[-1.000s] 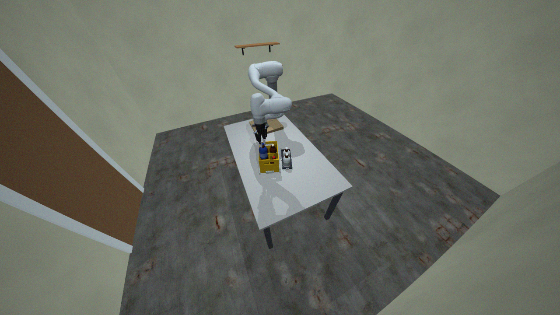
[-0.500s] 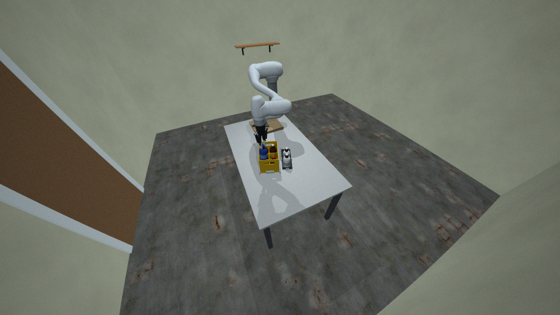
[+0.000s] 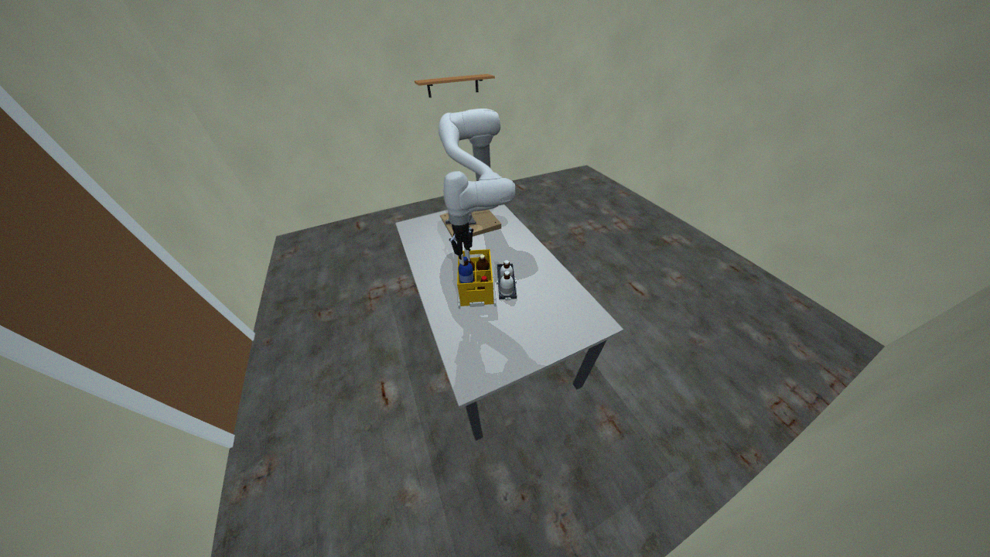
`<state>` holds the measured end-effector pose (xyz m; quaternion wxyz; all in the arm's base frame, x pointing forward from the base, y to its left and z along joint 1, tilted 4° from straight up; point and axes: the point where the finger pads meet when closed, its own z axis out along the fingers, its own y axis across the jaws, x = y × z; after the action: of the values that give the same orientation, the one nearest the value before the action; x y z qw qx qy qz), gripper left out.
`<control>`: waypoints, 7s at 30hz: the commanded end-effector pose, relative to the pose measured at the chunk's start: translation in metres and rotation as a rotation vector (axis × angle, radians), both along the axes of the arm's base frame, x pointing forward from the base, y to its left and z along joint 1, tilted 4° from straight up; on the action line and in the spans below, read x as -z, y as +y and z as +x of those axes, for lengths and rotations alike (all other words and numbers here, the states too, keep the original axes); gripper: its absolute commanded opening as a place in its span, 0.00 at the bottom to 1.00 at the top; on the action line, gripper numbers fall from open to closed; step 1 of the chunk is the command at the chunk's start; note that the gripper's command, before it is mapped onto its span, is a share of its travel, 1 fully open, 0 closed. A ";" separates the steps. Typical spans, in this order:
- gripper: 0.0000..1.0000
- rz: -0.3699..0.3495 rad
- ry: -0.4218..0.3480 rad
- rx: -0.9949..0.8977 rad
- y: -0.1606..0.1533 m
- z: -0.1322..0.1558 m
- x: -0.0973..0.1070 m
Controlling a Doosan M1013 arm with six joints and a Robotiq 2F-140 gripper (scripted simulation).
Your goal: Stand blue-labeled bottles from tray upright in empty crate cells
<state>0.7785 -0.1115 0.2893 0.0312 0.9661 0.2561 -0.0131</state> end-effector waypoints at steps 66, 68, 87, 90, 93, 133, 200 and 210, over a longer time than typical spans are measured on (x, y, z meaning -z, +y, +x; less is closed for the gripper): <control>0.00 0.000 0.000 0.000 -0.001 0.000 0.009; 0.00 0.000 0.000 0.000 -0.001 0.000 0.011; 0.00 0.000 0.000 0.000 -0.002 0.000 0.030; 0.00 0.000 0.000 0.000 -0.002 0.000 0.033; 0.00 0.000 0.000 0.000 -0.002 0.000 0.036; 0.00 0.000 0.000 0.000 -0.003 0.000 0.042; 0.00 0.000 0.000 0.000 -0.005 -0.001 0.079; 0.00 0.000 0.000 0.000 -0.005 -0.001 0.081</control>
<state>0.7777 -0.1170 0.2083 0.0312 0.9661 0.2561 -0.0131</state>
